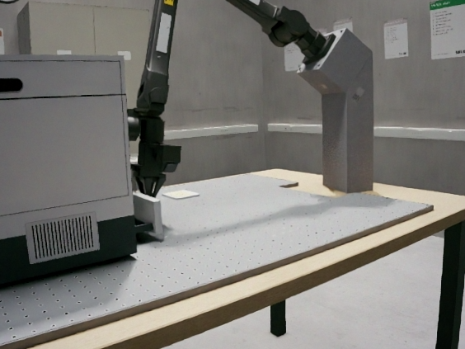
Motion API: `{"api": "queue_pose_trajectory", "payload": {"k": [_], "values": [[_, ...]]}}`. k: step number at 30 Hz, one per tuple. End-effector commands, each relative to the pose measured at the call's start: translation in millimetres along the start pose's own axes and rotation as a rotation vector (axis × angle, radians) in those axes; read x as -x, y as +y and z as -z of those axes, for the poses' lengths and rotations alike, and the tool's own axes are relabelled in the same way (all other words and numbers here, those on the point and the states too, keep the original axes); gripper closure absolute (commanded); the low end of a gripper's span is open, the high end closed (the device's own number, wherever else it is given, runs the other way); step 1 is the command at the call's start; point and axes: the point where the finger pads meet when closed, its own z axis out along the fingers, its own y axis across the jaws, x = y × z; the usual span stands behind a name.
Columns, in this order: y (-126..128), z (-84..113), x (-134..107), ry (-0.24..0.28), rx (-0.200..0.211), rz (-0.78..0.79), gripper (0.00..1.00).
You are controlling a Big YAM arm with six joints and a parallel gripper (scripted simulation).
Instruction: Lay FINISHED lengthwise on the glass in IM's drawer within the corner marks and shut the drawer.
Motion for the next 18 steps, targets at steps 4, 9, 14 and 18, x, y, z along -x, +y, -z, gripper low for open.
{"api": "queue_pose_trajectory", "payload": {"k": [4, 9, 14, 18], "values": [[-6.4, 1.4, -0.7, 0.002, 0.029, -0.012, 0.93], [2.3, 13.0, -6.5, 0.005, 0.037, -0.015, 0.93], [5.3, 13.0, -9.4, 0.009, 0.021, -0.022, 0.93], [11.5, 13.4, -9.6, 0.009, 0.025, -0.020, 0.93]]}}
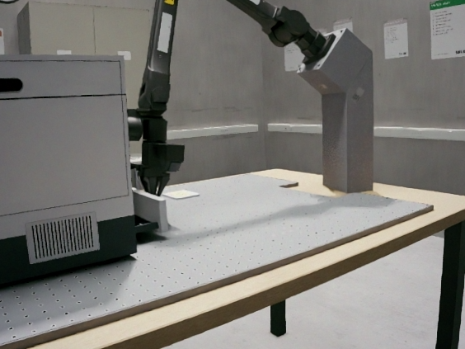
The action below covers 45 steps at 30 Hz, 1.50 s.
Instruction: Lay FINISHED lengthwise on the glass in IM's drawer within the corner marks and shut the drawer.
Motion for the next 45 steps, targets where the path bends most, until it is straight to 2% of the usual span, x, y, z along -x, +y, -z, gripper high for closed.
{"api": "queue_pose_trajectory", "payload": {"k": [1, 3, 5, 19, 20, 21, 25, 45], "values": [[-0.6, 11.7, -9.5, 0.009, -0.008, -0.019, 0.93], [4.1, 12.0, -7.7, 0.005, 0.006, -0.013, 0.93], [1.7, 12.2, -8.7, 0.008, -0.014, -0.019, 0.93], [20.3, 12.8, -10.0, 0.008, -0.005, -0.012, 0.93], [24.2, 13.2, -8.3, 0.005, 0.005, -0.007, 0.93], [22.5, 13.1, -9.2, 0.007, -0.007, -0.010, 0.93], [27.8, 12.1, -6.5, 0.003, 0.010, -0.004, 0.93], [29.1, 11.0, -5.6, 0.002, 0.012, -0.003, 0.93]]}}
